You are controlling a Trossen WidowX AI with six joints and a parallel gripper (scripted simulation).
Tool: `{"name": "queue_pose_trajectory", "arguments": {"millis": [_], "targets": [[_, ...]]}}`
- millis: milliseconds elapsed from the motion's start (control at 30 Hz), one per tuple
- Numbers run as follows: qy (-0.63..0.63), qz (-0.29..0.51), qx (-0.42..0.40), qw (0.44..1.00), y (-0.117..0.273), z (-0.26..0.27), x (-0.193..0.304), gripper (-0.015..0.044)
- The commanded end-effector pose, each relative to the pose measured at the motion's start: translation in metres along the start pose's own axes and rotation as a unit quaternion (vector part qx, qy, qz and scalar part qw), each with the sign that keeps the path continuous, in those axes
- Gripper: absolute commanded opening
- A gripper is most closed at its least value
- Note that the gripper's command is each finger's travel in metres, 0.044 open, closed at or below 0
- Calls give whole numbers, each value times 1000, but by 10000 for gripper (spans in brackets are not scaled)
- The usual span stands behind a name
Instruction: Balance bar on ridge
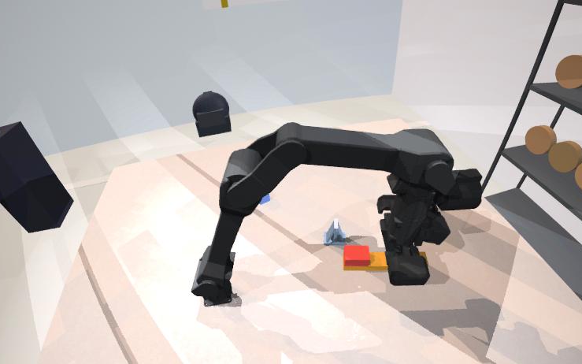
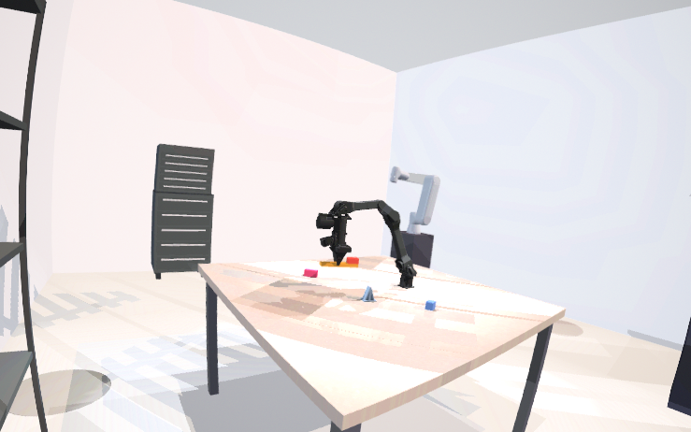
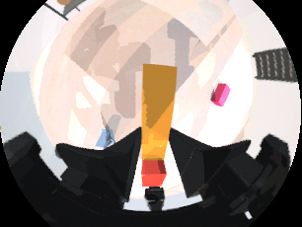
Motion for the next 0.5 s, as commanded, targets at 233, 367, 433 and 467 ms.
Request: {"name": "queue_pose_trajectory", "arguments": {"millis": [233, 367, 433, 467], "targets": [[1, -1, -1, 1000, 4, 38, 17, 0], [0, -1, -1, 1000, 4, 52, 24, 0], [0, -1, -2, 1000, 4, 58, 28, 0], [0, -1, -2, 1000, 4, 62, 30, 0]]}}
Point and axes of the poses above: the point midway between the two fingers, 35 mm back from their tips, its own y axis back along the fingers, its own z axis across the jaws, x = y × z, the point moved 9 cm from there along y, back along the fingers, and after that the axes turned 6 degrees about -y, right-handed, at the moved point
